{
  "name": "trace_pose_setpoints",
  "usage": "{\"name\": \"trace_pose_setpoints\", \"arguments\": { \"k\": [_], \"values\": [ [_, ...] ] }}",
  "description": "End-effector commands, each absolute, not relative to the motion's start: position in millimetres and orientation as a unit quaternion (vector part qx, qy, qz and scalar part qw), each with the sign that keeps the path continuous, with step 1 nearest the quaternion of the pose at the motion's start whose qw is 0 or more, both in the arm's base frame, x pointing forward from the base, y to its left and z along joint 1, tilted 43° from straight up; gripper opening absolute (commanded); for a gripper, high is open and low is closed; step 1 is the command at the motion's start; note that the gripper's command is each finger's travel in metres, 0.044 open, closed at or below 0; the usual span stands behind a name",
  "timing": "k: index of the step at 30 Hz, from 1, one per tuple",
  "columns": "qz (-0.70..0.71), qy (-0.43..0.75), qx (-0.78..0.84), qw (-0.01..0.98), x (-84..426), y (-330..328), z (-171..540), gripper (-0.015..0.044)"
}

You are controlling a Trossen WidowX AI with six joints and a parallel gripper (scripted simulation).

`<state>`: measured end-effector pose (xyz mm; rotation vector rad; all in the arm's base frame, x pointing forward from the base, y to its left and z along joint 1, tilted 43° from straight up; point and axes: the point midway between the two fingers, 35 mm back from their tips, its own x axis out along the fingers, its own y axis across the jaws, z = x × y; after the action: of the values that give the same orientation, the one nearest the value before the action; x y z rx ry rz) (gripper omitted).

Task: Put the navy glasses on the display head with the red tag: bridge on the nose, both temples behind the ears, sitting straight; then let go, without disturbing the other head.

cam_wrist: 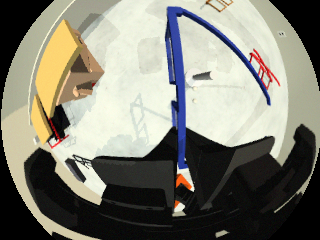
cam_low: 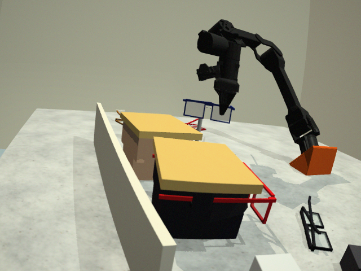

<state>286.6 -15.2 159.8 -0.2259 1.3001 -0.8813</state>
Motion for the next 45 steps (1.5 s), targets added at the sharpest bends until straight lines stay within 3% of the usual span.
{"name": "trace_pose_setpoints", "arguments": {
  "k": [1, 12, 45],
  "values": [
    [-0.397, 0.583, -0.105, 0.701, 286.9, -25.3, 150.4, 0.0000],
    [-0.398, 0.582, -0.106, 0.701, 285.5, -52.1, 122.7, 0.0000],
    [-0.397, 0.583, -0.105, 0.701, 273.3, -37.3, 108.7, 0.0000]
  ]
}}
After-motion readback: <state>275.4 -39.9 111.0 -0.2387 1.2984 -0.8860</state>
